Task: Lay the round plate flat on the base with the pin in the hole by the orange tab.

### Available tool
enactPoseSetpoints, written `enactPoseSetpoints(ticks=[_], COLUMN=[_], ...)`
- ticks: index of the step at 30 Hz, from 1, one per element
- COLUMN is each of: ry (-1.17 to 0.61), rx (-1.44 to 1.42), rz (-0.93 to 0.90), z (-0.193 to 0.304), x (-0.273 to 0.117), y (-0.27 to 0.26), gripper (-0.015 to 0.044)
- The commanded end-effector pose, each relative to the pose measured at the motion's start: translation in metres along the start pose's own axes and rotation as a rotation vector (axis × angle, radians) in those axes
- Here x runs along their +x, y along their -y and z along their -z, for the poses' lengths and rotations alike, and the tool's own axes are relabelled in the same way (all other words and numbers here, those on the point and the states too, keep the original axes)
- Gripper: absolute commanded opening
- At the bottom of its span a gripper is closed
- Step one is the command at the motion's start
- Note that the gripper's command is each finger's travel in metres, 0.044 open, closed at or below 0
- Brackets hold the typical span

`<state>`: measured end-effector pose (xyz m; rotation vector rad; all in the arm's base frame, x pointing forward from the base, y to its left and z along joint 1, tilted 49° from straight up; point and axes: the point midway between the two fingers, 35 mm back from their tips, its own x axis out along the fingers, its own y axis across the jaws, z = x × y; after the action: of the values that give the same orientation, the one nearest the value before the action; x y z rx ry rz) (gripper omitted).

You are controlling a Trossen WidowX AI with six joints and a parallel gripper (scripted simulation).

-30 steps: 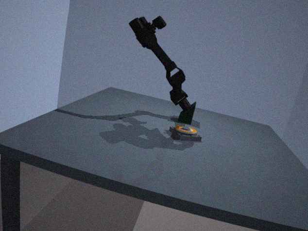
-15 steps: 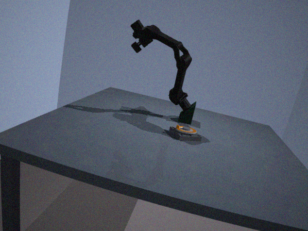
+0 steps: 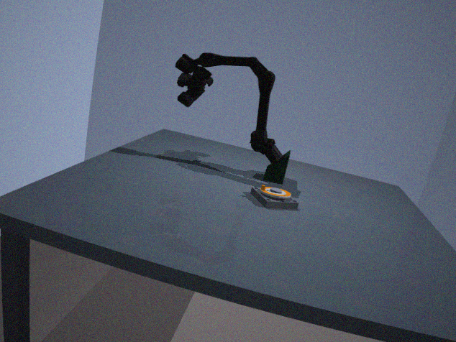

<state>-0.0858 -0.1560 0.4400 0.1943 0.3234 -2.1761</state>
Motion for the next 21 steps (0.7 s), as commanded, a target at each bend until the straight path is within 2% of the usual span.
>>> enactPoseSetpoints(ticks=[1,3,9,11,17,21], ry=[-0.056,-0.06,-0.099,-0.104,-0.145,-0.16], rx=[-0.069,-0.083,-0.219,-0.234,-0.377,-0.463], rz=[-0.13,-0.158,-0.396,-0.422,-0.642,-0.716], z=[0.009,0.01,0.031,0.034,0.07,0.091], x=[0.015,0.016,0.01,0.007,-0.034,-0.056], y=[-0.046,-0.055,-0.141,-0.151,-0.224,-0.251], gripper=[0.0,0.0,0.0,0.0,0.0,0.0])
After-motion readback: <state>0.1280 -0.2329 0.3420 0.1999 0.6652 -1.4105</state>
